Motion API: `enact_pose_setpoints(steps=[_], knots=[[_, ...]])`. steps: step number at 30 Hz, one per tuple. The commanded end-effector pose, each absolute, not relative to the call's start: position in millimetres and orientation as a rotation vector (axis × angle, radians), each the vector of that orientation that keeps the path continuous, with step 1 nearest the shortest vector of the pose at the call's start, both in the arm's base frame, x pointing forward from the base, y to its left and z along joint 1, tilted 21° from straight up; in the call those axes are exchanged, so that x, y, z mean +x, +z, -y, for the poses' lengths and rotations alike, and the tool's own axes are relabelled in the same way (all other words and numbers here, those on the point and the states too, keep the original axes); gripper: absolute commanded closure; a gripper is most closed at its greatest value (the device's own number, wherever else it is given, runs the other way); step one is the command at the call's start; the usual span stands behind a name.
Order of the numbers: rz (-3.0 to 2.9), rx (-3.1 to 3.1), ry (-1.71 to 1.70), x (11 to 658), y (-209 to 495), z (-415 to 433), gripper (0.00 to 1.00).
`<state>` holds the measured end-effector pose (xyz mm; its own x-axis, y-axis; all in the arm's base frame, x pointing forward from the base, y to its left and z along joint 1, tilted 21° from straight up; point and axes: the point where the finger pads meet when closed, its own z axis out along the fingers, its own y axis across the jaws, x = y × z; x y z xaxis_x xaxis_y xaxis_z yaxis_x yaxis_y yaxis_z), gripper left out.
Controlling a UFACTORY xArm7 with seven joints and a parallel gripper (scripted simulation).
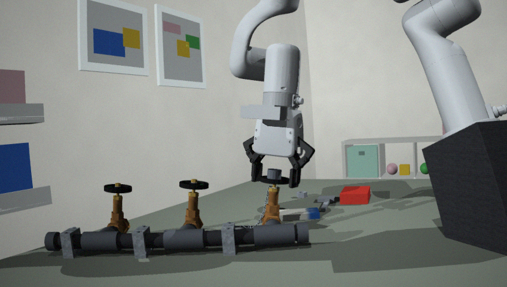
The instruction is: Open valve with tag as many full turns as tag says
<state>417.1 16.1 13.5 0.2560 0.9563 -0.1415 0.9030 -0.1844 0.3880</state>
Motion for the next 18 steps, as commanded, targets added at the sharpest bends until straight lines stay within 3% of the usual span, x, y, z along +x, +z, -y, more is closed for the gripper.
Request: enact_pose_setpoints(steps=[1, 18], knots=[[-1.695, 2.142, 0.188, 417.9, 14.2, -16.7, 0.00], [-1.583, 2.233, 0.218, 417.9, 14.2, -16.7, 0.00]])
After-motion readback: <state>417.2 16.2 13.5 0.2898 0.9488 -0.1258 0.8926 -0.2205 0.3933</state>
